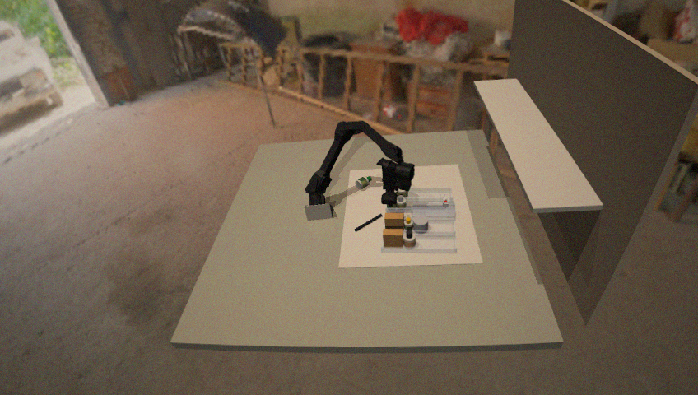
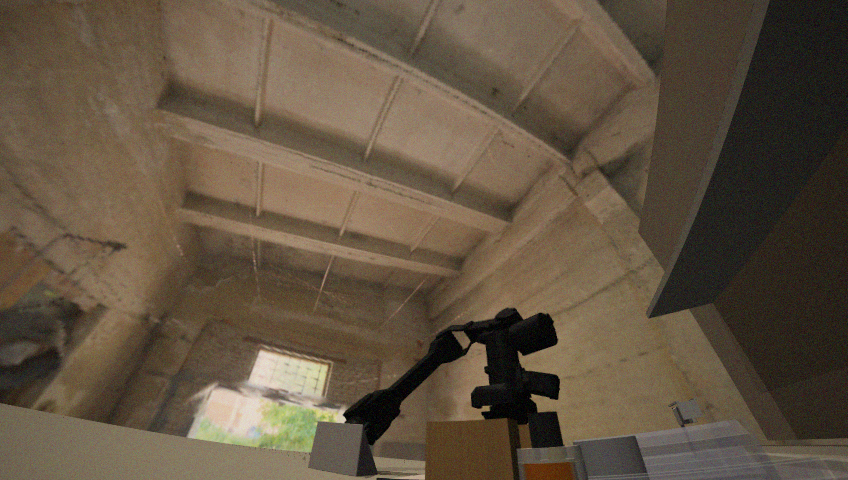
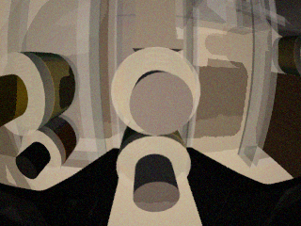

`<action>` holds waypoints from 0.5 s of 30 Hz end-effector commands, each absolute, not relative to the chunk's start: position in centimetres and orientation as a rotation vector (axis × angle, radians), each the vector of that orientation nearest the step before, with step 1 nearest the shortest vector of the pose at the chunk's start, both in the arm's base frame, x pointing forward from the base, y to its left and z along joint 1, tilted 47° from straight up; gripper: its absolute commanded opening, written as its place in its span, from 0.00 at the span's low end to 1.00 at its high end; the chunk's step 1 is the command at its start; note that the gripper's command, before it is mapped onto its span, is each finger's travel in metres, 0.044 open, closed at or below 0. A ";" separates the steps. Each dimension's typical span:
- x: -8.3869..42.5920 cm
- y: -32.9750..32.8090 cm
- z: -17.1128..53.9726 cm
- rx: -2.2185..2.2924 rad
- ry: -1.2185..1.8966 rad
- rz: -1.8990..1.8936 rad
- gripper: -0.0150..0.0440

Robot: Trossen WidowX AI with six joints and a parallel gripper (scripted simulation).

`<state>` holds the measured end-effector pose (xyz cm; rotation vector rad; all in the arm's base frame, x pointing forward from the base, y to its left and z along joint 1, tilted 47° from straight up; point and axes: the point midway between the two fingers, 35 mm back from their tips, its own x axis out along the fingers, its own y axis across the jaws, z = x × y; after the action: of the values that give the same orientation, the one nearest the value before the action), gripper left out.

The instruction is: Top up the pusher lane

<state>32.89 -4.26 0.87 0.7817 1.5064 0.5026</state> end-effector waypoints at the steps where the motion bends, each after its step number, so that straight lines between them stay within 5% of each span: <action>1: 32.8 -4.2 0.9 0.781 1.505 0.506 0.25; 3: 32.8 -4.2 0.9 0.781 1.505 0.506 0.25; 15: 32.9 -4.3 0.9 0.781 1.505 0.506 0.76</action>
<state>32.90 -4.30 0.86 0.7823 1.5050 0.5028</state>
